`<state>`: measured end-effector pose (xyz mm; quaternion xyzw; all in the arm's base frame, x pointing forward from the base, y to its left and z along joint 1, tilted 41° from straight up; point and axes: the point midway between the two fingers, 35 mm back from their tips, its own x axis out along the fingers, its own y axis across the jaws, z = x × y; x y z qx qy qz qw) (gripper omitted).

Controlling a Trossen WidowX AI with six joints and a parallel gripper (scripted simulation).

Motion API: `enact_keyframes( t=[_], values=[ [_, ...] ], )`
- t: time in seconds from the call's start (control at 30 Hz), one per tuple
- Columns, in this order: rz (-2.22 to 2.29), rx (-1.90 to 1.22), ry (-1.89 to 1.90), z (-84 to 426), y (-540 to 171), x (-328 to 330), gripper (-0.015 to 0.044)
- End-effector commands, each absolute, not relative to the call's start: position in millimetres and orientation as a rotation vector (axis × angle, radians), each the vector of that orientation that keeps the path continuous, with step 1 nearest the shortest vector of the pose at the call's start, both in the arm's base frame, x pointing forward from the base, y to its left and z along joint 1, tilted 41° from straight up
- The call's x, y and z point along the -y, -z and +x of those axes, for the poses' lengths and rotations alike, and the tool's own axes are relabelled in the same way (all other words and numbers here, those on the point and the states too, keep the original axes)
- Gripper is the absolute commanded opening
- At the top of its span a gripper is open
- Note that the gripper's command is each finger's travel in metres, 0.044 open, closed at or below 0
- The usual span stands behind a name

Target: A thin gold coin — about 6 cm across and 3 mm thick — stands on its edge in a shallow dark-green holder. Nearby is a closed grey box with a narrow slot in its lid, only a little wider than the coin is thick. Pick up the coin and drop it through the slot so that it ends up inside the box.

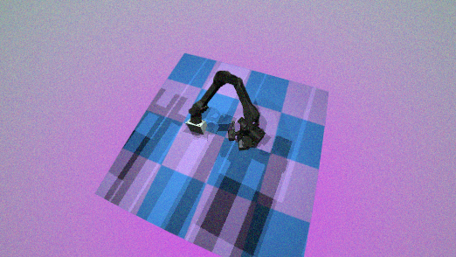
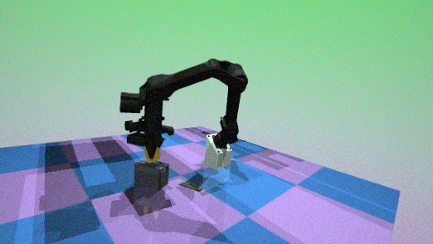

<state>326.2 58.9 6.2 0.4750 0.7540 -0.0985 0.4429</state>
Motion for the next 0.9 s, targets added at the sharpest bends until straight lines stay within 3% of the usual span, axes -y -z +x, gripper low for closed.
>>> enact_keyframes(
  t=[0.0,0.3,0.5,0.8,0.87],
  values=[
    [1.184,-1.872,0.245,325.9,-4.1,-60.8,0.0],
    [1.184,-1.872,0.245,325.1,-0.8,-63.4,0.0],
    [1.178,-1.87,0.244,325.3,-2.4,-62.1,0.0157],
    [1.178,-1.87,0.244,325.3,-2.4,-62.1,0.0161],
    [1.178,-1.87,0.244,325.9,-4.6,-60.3,0.0213]
  ],
)
